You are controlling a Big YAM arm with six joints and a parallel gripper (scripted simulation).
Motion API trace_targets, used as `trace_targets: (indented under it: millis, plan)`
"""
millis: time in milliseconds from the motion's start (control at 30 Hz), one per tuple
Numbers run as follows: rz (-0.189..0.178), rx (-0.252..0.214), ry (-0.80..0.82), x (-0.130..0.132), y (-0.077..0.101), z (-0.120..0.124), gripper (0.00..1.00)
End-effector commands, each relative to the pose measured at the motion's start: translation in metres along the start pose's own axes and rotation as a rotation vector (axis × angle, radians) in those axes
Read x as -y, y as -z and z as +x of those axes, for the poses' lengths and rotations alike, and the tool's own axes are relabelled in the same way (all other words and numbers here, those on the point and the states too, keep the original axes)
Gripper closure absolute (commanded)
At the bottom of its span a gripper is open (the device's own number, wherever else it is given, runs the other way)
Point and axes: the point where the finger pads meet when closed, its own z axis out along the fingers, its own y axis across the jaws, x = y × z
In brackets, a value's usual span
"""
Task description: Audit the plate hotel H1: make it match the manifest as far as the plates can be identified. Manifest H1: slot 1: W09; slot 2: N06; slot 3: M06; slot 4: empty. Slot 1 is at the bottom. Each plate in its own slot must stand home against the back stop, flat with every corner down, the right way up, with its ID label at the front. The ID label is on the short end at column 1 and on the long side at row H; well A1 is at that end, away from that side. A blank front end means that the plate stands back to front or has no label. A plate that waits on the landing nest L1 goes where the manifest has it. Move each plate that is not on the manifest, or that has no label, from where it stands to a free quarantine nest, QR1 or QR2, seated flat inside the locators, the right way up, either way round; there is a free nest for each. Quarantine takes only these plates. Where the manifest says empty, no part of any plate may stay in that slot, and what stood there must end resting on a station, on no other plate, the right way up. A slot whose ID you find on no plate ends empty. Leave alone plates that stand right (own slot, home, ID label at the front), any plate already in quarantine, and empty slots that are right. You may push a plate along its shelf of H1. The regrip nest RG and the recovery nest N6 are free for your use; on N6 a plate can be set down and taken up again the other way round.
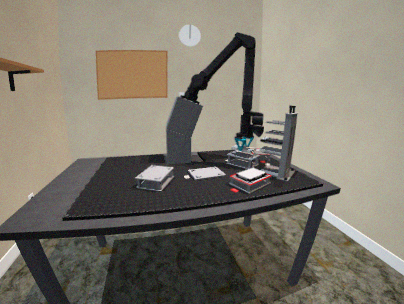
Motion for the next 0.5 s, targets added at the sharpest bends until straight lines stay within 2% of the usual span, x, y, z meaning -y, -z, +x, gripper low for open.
trace_targets:
  millis: [0, 33, 100, 467]
  plan:
    - [-0.007, 0.021, -0.001, -0.005, -0.002, -0.008, 0.14]
    - [-0.016, 0.043, 0.004, -0.009, 0.005, -0.016, 0.14]
    - [-0.008, 0.021, 0.001, -0.006, -0.004, -0.008, 0.14]
    - [-0.007, 0.019, 0.002, -0.006, -0.012, -0.007, 0.14]
